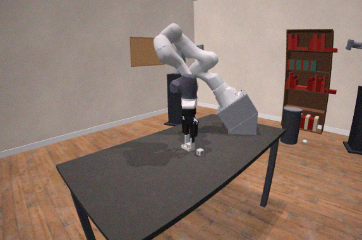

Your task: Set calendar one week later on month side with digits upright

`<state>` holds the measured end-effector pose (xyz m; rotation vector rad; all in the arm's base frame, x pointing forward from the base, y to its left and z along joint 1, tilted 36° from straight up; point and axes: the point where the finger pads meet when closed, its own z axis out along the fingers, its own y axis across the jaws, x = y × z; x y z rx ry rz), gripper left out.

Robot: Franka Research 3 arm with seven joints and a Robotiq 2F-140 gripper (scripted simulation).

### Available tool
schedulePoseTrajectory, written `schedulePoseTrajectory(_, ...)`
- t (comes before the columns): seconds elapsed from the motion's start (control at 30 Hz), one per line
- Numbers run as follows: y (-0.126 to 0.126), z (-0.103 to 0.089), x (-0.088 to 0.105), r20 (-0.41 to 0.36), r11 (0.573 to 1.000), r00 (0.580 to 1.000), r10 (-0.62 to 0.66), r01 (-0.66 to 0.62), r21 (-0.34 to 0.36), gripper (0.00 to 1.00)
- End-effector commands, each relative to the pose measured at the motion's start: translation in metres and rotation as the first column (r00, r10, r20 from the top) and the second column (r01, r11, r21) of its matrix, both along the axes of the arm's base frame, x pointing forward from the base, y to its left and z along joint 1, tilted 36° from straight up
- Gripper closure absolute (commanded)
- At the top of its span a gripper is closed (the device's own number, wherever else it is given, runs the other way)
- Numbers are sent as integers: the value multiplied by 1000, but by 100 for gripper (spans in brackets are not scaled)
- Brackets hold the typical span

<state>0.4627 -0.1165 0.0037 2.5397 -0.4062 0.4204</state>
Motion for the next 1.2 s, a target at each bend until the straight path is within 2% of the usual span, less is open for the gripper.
schedulePoseTrajectory(0.0,-1,-1,0,2,1000,1000,-2,2,2,72)
schedulePoseTrajectory(0.1,-1,-1,0,2,1000,1000,-2,2,2,72)
schedulePoseTrajectory(0.13,-1,-1,0,2,1000,1000,-2,2,2,84)
schedulePoseTrajectory(1.17,-1,-1,0,2,1000,1000,-2,2,2,84)
